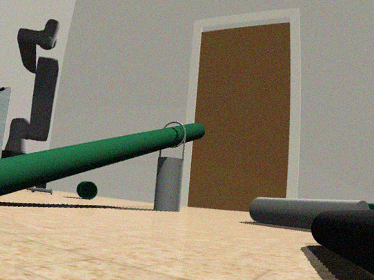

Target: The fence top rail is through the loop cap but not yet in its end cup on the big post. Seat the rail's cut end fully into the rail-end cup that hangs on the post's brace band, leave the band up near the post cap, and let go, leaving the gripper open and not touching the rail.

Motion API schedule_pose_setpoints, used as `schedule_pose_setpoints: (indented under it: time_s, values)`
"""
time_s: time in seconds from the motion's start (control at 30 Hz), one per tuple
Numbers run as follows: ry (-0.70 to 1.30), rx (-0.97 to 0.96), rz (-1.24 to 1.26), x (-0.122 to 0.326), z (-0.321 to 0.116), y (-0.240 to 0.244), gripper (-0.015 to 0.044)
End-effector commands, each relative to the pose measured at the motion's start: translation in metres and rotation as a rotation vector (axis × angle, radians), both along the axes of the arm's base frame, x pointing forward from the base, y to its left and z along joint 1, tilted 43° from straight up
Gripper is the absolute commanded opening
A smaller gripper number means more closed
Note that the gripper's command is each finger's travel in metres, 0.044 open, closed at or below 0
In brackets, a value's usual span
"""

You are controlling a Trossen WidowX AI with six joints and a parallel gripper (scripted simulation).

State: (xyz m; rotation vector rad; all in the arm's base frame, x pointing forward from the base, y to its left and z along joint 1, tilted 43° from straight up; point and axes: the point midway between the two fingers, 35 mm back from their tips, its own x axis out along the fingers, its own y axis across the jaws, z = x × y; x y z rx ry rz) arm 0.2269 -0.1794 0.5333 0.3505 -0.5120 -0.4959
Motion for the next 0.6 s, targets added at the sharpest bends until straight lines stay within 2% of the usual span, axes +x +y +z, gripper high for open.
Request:
schedule_pose_setpoints:
  time_s: [0.0,0.3,0.57]
  values:
    - [0.142,0.168,0.08,0.051,-0.058,0.005,0.044]
    - [0.465,0.365,0.184,0.116,-0.164,0.057,0.044]
    - [0.832,0.417,0.215,0.133,-0.265,0.128,0.044]
